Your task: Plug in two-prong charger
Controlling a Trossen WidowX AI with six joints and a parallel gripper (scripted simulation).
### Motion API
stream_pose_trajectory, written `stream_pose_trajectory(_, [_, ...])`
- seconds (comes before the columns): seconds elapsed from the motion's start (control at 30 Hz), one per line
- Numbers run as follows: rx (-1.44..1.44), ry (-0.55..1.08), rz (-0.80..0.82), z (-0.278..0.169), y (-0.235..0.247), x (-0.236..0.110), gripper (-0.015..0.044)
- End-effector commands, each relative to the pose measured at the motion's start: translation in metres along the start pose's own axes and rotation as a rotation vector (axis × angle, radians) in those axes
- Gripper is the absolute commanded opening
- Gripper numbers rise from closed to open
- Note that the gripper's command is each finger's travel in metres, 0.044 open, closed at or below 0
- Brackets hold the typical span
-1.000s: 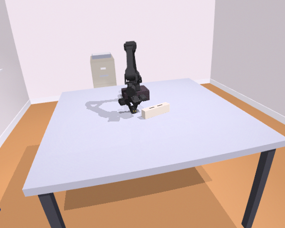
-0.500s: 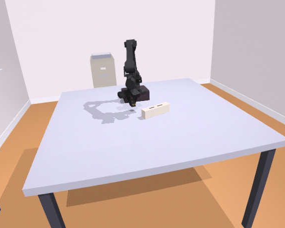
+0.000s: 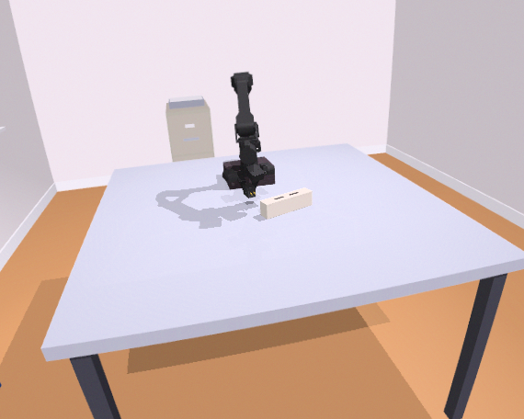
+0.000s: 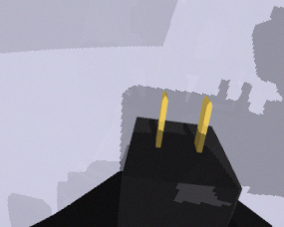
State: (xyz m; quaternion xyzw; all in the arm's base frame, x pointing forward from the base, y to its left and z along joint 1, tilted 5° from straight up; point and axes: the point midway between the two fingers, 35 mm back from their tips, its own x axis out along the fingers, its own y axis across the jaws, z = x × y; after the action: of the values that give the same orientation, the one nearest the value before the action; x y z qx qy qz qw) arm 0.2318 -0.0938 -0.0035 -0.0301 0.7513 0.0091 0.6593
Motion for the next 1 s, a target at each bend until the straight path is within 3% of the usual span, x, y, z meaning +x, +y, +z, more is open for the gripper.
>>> stream_pose_trajectory(0.0, [-0.018, -0.004, 0.002, -0.001, 0.011, 0.006, 0.0000])
stream_pose_trajectory(0.97, [-0.110, -0.006, -0.002, 0.004, 0.051, 0.029, 0.0000])
